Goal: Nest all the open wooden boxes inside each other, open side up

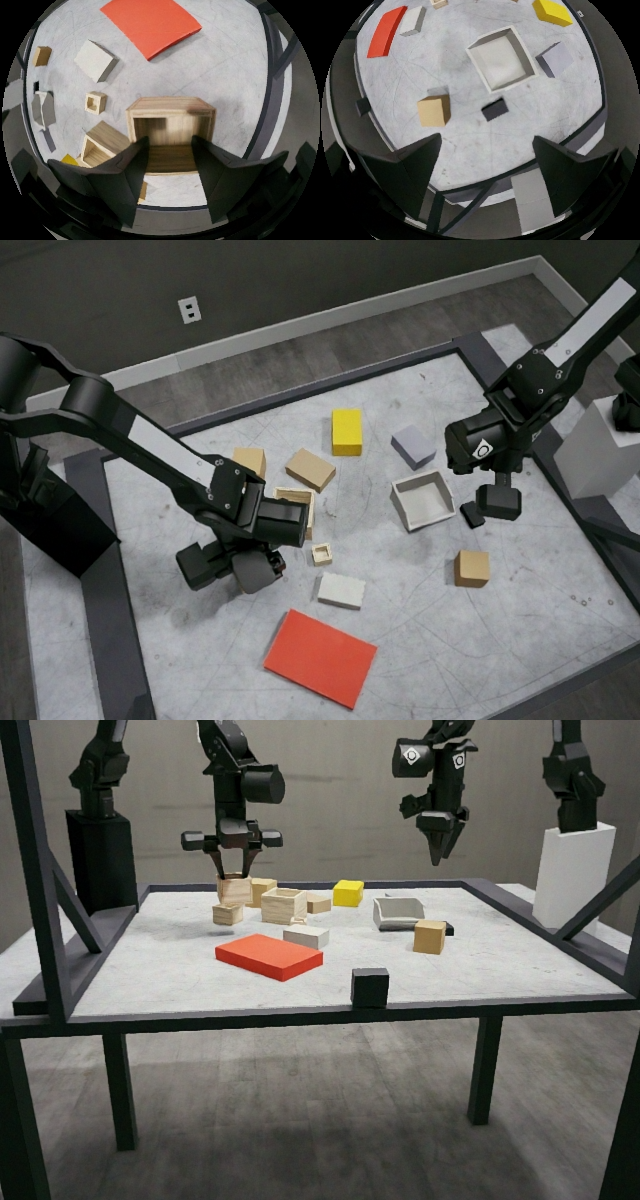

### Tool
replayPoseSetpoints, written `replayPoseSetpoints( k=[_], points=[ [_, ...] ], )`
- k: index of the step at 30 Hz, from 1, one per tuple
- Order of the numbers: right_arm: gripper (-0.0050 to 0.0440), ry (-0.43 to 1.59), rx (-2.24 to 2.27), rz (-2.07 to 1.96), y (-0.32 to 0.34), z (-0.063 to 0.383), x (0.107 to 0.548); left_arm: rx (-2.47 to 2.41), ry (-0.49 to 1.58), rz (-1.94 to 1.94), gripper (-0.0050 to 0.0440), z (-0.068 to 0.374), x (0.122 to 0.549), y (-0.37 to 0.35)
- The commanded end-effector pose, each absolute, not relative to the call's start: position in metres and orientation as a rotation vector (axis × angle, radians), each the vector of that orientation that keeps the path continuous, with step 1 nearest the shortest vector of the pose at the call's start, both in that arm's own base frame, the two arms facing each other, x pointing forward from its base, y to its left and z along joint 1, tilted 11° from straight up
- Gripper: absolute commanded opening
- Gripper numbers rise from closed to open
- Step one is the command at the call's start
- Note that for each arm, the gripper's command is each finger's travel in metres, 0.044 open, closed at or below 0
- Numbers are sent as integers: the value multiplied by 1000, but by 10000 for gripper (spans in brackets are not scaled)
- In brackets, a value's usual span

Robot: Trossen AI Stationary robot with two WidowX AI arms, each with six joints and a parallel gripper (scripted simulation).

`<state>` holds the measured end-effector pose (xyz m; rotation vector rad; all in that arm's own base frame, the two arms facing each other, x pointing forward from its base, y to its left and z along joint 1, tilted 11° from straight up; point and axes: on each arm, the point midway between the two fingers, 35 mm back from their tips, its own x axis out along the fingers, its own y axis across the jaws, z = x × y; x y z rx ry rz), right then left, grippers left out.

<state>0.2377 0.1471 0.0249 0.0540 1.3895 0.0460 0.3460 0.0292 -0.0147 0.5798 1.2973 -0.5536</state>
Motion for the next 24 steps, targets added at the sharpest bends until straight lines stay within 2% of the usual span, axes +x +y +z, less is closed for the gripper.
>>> replayPoseSetpoints(
  k=[1, 15, 24],
  points=[
    [400, 1369, 64, 54, 150, 32, 241, 585, 1283, -561, 257, -6, 357, 42],
    [400, 1369, 64, 54, 150, 32, 241, 589, 1278, -557, 257, 13, 374, 136],
    [400, 1369, 64, 54, 150, 32, 241, 590, 1275, -555, 257, 20, 373, 171]
  ],
)
